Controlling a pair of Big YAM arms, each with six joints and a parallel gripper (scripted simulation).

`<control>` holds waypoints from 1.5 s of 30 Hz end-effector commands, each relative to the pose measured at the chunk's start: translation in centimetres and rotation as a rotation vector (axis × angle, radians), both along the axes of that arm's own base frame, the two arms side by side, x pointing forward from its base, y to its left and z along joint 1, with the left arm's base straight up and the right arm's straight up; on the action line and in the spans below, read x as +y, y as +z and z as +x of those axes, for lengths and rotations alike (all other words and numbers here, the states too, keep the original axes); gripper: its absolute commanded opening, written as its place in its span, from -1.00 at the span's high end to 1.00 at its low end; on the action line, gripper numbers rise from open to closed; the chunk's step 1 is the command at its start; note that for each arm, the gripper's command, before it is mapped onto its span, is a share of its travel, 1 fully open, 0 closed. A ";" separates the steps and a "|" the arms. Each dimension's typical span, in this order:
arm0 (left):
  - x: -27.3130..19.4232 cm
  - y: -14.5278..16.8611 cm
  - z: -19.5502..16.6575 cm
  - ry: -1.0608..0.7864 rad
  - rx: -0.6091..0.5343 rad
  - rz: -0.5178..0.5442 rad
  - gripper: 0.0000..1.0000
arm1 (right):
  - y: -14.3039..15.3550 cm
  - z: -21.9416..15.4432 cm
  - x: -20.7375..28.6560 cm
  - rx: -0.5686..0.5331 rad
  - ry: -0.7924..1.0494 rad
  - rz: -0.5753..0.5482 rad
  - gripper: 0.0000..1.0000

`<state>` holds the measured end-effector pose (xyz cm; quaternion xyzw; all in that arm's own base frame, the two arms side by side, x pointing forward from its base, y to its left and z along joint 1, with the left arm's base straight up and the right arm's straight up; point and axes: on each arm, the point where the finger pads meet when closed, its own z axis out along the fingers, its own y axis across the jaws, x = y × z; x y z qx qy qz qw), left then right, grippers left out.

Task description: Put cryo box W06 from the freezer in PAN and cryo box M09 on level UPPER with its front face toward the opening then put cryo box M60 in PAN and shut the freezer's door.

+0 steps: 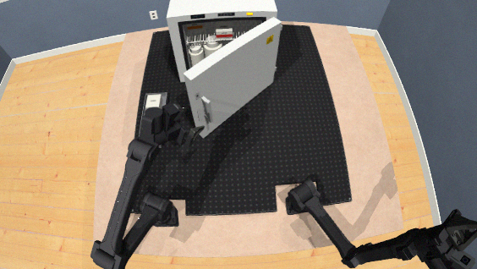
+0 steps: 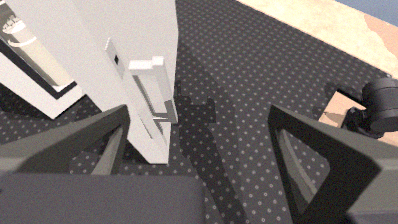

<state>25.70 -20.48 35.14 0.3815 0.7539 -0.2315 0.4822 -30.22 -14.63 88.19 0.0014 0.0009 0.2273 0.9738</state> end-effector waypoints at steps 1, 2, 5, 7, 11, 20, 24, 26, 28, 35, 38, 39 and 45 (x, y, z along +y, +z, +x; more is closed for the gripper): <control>-0.7 1.3 -0.5 0.002 -0.015 -0.040 -1.00 | 0.3 1.3 0.7 0.026 -0.011 -0.016 1.00; -0.7 1.3 -0.5 0.002 -0.015 -0.040 -1.00 | 0.3 1.3 0.7 0.026 -0.011 -0.016 1.00; -1.2 1.3 -1.2 0.002 -0.014 -0.041 -1.00 | 0.3 1.3 0.7 0.026 -0.011 -0.016 1.00; -1.5 1.3 -1.6 0.002 -0.014 -0.042 -1.00 | 0.3 1.3 0.7 0.026 -0.011 -0.016 1.00; -2.1 1.3 -2.5 0.002 -0.013 -0.044 -1.00 | 0.3 1.3 0.7 0.026 -0.011 -0.016 1.00; -6.0 0.8 -0.5 0.315 0.036 -0.085 -1.00 | 0.3 1.3 0.7 0.026 -0.011 -0.016 1.00; -8.3 -1.5 0.6 0.524 0.089 -0.081 -1.00 | 0.3 1.3 0.7 0.026 -0.011 -0.016 1.00; -9.4 -3.1 1.1 0.630 0.116 -0.065 -1.00 | 0.3 1.3 0.7 0.026 -0.011 -0.016 1.00; -10.5 -4.4 1.6 0.734 0.138 -0.062 -1.00 | 0.3 1.3 0.7 0.026 -0.011 -0.016 1.00; -12.7 -7.2 2.7 1.047 0.201 -0.051 -1.00 | 0.3 1.3 0.7 0.026 -0.011 -0.016 1.00; -12.0 -7.4 3.4 1.174 0.222 -0.050 -1.00 | 0.3 1.3 0.7 0.026 -0.011 -0.016 1.00; -12.1 -7.6 3.3 1.225 0.238 -0.047 -1.00 | 0.3 1.3 0.7 0.026 -0.011 -0.016 1.00; -11.9 -8.2 3.3 1.476 0.276 -0.016 -1.00 | 0.3 1.3 0.7 0.026 -0.011 -0.016 1.00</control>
